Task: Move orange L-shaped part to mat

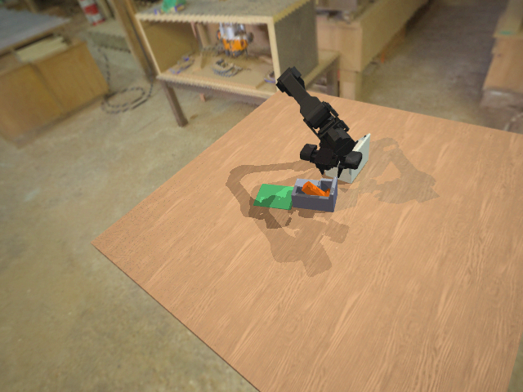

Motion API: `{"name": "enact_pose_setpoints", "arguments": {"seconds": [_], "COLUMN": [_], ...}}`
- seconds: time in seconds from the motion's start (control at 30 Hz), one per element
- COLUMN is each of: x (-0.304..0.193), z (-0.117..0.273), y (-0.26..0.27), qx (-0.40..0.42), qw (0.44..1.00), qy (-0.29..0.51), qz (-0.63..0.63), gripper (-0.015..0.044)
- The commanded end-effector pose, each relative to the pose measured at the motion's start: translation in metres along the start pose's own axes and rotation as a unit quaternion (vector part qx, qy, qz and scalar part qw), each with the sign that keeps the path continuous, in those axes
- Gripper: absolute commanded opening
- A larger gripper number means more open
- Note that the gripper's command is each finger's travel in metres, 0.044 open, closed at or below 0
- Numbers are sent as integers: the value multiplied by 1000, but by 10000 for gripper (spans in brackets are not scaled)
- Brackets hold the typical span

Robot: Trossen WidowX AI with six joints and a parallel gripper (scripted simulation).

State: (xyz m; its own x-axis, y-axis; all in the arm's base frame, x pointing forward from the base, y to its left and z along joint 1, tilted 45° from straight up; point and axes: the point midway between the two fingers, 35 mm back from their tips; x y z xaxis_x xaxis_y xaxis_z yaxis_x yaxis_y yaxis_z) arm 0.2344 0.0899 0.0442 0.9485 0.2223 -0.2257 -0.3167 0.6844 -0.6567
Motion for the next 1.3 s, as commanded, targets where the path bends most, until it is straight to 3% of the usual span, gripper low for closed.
{"name": "enact_pose_setpoints", "arguments": {"seconds": [0.0, 0.17, 0.37, 0.77, 1.27], "x": [3, 5, 4, 4, 4], "z": [1, 2, 3, 2, -33], "y": [-17, -44, -73, -74, -74], "qx": [-1, -3, -7, -7, -7], "qw": [989, 917, 770, 764, 764], "qy": [1, 3, 3, 3, 3], "qz": [-145, -399, -638, -645, -645], "gripper": [280, 280, 280, 280, 280]}}
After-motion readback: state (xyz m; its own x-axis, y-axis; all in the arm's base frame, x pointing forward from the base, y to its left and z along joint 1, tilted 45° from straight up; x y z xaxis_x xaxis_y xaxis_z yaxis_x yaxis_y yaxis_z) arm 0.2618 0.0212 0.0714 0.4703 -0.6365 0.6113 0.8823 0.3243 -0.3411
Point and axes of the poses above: the point midway between the two fingers, 35 mm back from their tips, its own z axis back along the fingers, its own y axis across the jaws, x = y × z, and after that the axes turned 12 degrees about z, right-handed
